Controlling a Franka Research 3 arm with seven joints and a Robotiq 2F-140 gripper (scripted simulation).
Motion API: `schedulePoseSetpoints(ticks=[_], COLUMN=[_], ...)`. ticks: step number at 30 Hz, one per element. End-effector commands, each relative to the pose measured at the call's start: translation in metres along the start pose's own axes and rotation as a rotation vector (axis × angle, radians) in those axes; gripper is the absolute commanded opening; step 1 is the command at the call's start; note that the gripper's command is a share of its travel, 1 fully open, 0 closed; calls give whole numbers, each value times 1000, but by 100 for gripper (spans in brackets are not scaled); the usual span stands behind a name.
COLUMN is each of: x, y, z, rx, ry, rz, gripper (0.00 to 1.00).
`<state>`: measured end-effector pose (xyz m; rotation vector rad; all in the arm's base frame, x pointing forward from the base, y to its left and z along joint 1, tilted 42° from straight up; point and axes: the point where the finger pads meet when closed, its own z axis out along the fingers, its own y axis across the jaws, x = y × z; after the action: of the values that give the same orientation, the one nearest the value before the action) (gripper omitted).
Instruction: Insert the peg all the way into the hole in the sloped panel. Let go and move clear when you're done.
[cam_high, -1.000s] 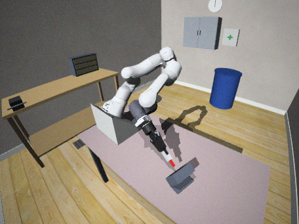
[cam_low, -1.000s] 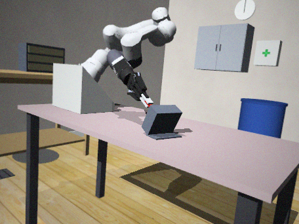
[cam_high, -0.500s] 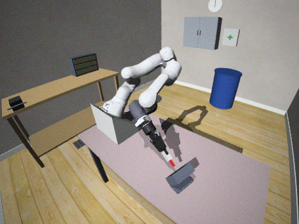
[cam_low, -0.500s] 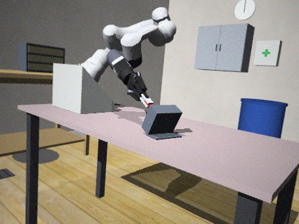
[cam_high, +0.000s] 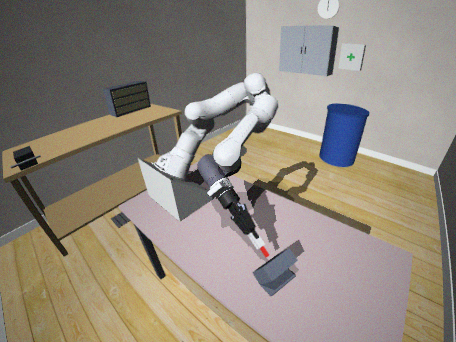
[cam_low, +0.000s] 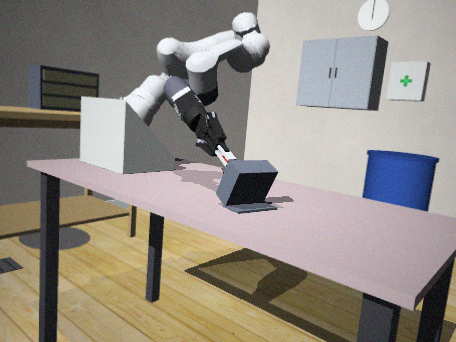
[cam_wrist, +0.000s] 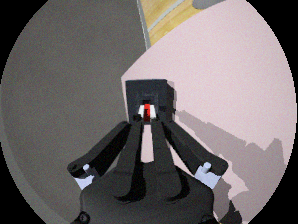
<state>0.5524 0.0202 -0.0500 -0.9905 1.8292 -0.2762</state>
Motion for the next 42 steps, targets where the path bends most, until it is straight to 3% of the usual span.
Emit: schedulePoseSetpoints(ticks=[1,14,42], x=[2,3,2], y=[1,-1,-1], z=[3,15,15], rx=[66,66,66], ry=[41,41,41], rz=[12,12,12], gripper=[0,0,0])
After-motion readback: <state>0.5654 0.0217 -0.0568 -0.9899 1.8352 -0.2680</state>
